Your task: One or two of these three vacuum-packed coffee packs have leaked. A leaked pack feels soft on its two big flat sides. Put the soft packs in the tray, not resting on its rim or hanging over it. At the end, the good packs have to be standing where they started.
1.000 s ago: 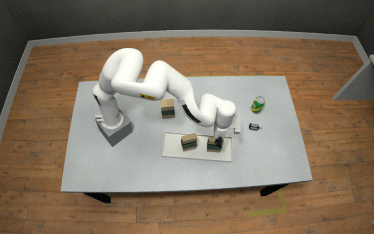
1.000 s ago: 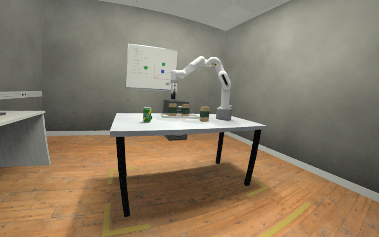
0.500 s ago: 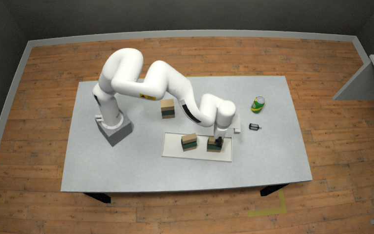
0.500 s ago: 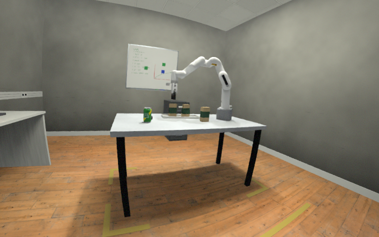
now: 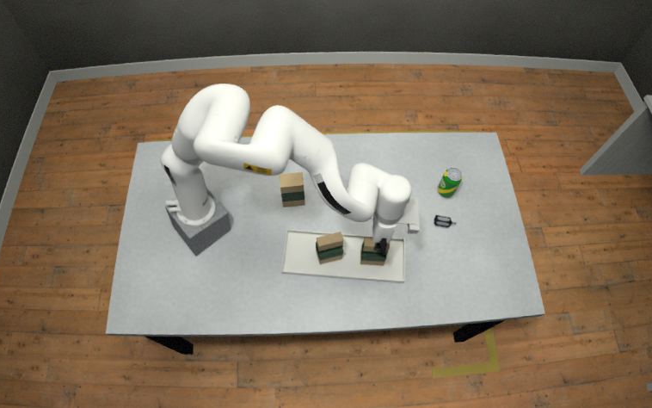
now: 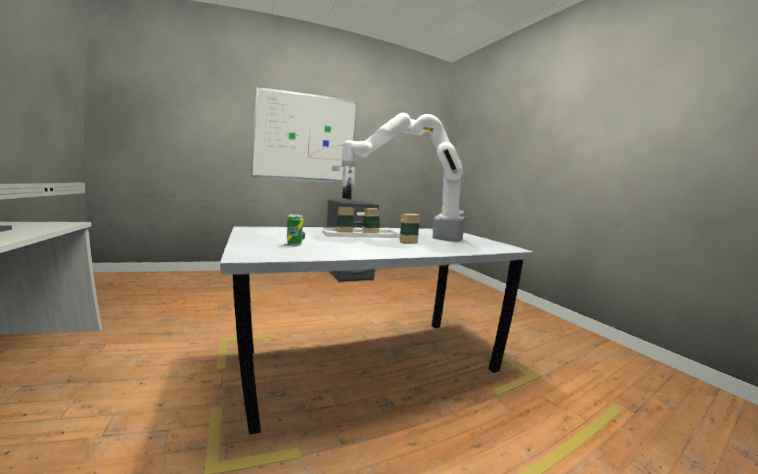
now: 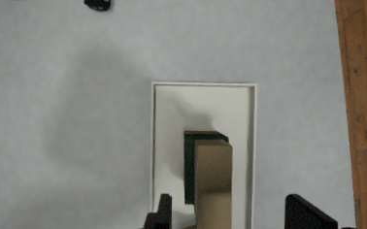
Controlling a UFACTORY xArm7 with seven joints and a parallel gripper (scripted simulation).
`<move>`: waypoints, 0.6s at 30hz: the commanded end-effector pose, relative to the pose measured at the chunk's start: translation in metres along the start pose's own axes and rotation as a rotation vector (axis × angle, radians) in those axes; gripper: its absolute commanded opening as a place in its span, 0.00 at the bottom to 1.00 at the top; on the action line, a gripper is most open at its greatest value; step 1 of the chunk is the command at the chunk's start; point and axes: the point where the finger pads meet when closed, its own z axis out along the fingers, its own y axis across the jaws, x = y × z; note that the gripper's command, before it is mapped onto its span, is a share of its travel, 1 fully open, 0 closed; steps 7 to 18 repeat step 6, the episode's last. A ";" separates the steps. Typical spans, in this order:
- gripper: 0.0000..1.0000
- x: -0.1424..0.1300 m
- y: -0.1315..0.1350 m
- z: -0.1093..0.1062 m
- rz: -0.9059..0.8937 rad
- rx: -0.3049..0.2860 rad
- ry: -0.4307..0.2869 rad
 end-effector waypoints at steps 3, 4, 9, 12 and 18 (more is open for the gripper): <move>0.86 0.002 0.000 -0.002 0.000 -0.001 0.005; 0.86 0.002 0.000 -0.002 0.000 -0.001 0.005; 0.86 0.002 0.000 -0.002 0.000 -0.001 0.005; 0.86 0.002 0.000 -0.002 0.000 -0.001 0.005; 0.86 0.002 0.000 -0.002 0.000 -0.001 0.005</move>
